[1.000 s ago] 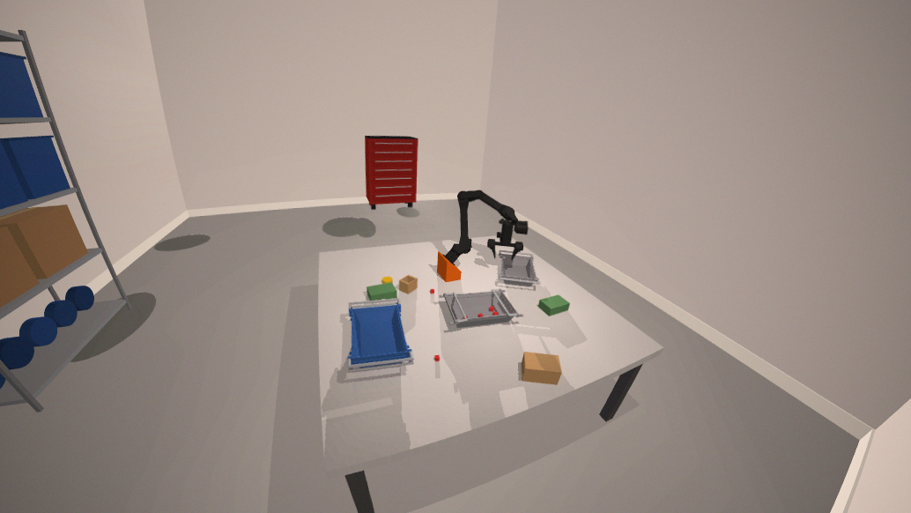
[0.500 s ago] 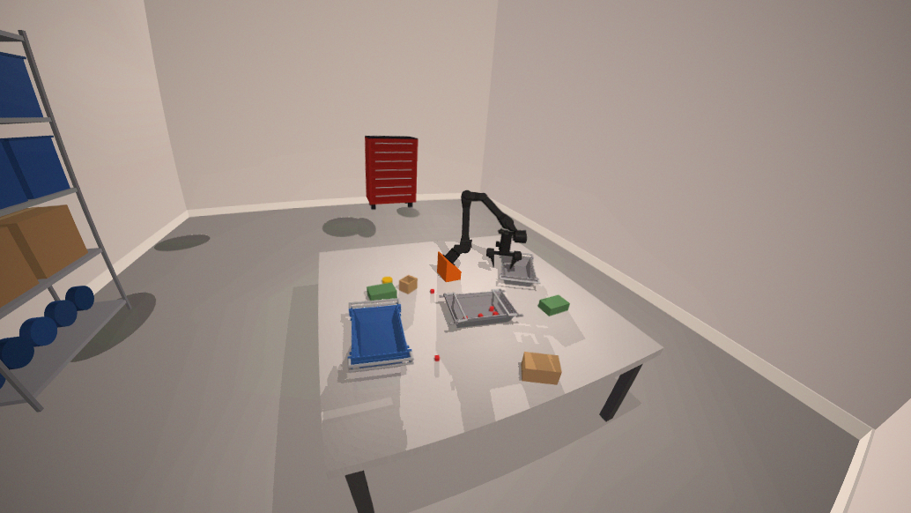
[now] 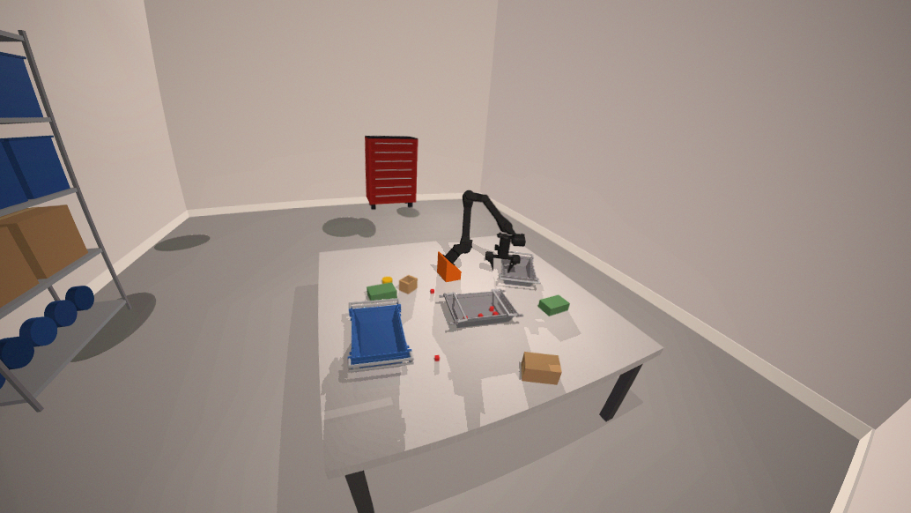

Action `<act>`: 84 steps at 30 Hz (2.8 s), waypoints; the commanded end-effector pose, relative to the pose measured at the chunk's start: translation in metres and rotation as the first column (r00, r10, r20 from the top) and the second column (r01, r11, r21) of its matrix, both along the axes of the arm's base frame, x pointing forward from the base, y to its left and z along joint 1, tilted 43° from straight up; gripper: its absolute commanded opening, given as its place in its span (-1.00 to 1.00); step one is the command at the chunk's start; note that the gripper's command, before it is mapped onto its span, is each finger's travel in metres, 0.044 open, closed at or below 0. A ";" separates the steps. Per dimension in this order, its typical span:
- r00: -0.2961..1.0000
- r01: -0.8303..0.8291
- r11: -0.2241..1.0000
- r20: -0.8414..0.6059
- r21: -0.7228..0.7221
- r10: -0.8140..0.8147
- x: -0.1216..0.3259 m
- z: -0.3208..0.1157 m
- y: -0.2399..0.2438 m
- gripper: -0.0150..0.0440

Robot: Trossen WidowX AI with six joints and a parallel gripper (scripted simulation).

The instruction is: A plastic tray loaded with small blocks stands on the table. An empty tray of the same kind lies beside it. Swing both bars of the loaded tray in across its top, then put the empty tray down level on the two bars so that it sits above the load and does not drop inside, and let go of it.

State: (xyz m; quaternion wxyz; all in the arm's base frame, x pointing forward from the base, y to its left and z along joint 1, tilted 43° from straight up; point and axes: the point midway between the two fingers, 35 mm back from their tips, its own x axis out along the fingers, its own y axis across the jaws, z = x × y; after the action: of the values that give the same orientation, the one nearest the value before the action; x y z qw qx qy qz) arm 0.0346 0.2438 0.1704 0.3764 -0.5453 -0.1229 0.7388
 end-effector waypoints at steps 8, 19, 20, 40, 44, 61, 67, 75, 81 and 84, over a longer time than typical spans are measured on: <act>1.000 0.007 1.000 0.000 -0.002 -0.007 0.001 -0.001 0.000 0.35; 1.000 0.007 1.000 0.000 -0.002 -0.007 0.001 -0.001 0.000 0.08; 1.000 0.007 1.000 0.000 -0.002 -0.007 0.001 -0.001 0.000 0.06; 1.000 0.007 1.000 0.000 -0.002 -0.007 0.001 -0.001 0.000 -0.40; 1.000 0.006 1.000 0.001 -0.004 -0.006 0.003 0.004 -0.004 -0.49; 1.000 0.007 1.000 0.003 -0.005 -0.007 0.010 0.056 -0.055 -0.49; 1.000 0.007 1.000 0.003 -0.005 -0.007 0.010 0.056 -0.055 -0.49; 1.000 0.006 1.000 0.005 -0.008 -0.006 0.013 0.072 -0.058 -0.49; 1.000 0.006 1.000 0.006 -0.011 -0.006 0.017 0.094 -0.063 -0.49; 1.000 0.006 1.000 0.006 -0.011 -0.006 0.019 0.105 -0.066 -0.49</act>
State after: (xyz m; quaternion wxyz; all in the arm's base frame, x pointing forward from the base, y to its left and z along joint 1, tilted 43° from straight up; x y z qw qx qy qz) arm 0.0513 0.1807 0.2557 0.3699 -0.5483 -0.1065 0.7425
